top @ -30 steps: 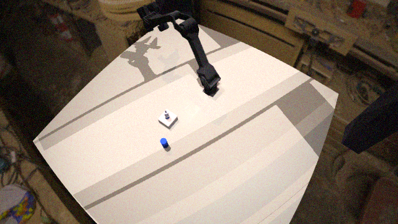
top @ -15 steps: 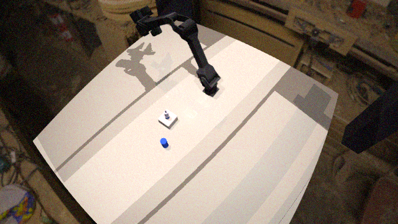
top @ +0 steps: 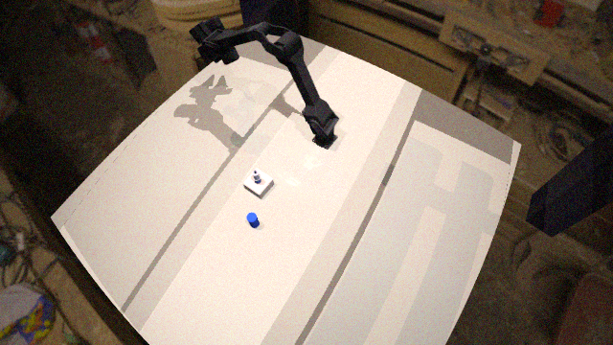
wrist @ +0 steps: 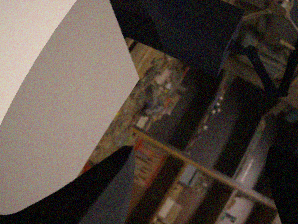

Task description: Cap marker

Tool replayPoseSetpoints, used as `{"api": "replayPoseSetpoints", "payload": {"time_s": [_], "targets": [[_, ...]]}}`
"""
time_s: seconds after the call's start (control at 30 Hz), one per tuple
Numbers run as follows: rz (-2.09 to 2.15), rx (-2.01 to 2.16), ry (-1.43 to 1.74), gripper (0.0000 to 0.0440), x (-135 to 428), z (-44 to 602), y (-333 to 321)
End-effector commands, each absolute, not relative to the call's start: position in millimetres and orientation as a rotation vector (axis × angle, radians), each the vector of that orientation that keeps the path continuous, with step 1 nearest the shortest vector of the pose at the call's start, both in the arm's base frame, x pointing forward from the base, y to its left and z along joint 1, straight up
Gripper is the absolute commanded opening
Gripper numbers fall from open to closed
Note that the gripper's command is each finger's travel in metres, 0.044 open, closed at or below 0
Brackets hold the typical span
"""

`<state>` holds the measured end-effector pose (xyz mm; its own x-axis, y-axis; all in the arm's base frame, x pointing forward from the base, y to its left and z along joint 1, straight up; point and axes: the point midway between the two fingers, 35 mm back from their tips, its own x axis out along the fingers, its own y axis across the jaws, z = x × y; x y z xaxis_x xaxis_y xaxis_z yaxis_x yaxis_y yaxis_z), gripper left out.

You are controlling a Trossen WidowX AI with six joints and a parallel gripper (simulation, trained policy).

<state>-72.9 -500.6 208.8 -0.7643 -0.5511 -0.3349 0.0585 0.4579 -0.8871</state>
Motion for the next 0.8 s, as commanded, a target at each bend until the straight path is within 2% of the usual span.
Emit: {"api": "replayPoseSetpoints", "payload": {"time_s": [0.0, 0.77], "targets": [[-1.306, -0.419, 2.068, 0.0281, -58.8, 206.6, -501.2], [-1.243, -0.460, 1.831, 0.0299, 34.9, 197.5, -497.5]]}}
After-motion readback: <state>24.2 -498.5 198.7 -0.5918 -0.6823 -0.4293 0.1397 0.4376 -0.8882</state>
